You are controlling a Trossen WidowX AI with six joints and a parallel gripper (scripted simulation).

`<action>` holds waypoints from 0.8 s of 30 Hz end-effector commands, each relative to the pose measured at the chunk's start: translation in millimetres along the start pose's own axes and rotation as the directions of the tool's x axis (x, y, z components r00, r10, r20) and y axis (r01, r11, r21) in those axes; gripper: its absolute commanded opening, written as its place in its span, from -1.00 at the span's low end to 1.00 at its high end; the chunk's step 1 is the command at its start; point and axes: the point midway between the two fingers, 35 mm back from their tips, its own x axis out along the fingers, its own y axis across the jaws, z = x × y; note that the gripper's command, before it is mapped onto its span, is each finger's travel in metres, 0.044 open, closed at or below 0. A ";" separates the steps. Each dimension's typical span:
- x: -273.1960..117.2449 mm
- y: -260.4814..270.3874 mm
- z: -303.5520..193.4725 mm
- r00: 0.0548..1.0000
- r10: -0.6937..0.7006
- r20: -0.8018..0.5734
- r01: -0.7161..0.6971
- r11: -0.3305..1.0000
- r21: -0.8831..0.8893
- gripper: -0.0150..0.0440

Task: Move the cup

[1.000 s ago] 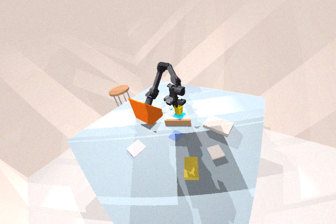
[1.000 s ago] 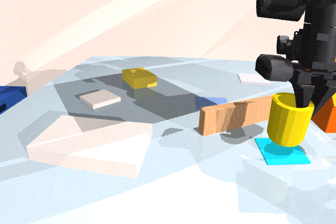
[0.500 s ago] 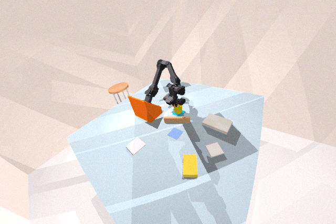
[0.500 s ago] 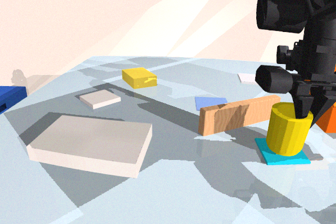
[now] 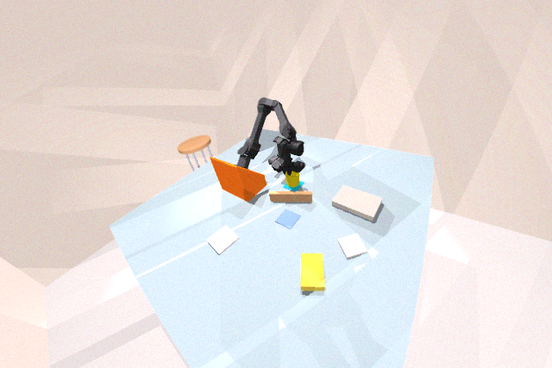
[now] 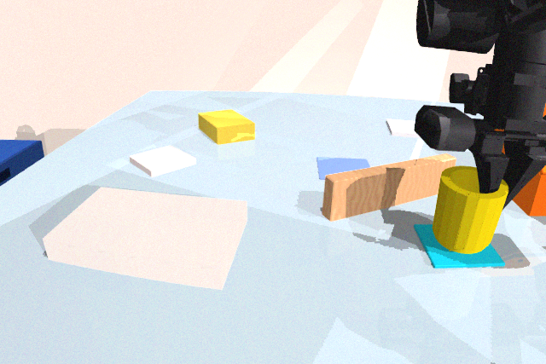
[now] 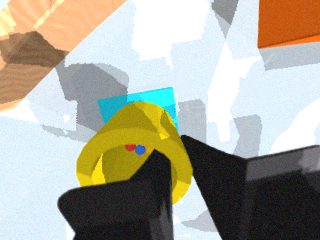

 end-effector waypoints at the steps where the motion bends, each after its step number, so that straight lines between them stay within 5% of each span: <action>1: -0.2 0.1 -0.1 1.000 0.000 0.000 0.000 1.000 -0.002 -0.05; 24: -17.3 0.9 1.2 1.000 0.000 0.002 0.000 1.000 0.000 0.01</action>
